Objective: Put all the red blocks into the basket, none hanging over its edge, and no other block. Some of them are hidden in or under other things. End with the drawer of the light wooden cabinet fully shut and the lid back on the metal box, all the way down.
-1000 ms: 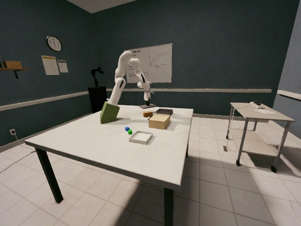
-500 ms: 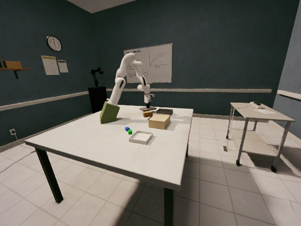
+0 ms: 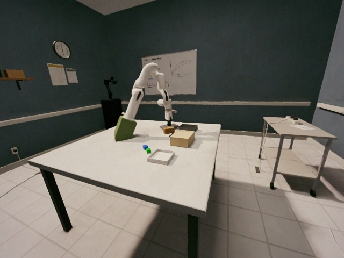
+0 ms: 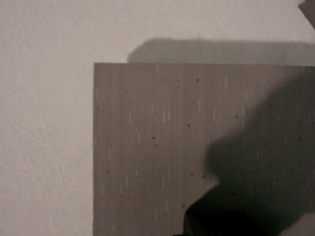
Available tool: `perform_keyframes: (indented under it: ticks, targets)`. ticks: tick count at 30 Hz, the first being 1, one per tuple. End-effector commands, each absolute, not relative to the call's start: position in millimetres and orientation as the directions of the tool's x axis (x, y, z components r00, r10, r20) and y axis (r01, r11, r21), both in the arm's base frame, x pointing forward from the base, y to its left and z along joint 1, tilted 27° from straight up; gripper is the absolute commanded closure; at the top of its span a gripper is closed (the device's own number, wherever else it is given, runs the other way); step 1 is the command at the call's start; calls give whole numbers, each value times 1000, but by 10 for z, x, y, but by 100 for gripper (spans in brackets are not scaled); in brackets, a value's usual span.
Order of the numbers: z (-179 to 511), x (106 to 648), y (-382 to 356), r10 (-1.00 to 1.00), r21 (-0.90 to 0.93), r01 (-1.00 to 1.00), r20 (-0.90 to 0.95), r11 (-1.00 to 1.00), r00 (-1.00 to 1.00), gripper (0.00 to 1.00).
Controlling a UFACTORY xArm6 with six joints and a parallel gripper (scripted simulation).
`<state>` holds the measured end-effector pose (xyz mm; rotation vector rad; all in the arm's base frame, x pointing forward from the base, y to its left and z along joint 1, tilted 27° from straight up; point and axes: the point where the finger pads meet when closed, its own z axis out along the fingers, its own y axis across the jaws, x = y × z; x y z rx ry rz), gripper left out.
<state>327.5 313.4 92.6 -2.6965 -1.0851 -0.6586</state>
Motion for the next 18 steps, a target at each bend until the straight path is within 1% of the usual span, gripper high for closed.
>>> perform_keyframes:
  ticks: [1,18]
  targets:
    - [883,3307,3162,618,18,688,460,-725,638,100]
    - [822,3330,3183,618,19,688,460,-725,638,100]
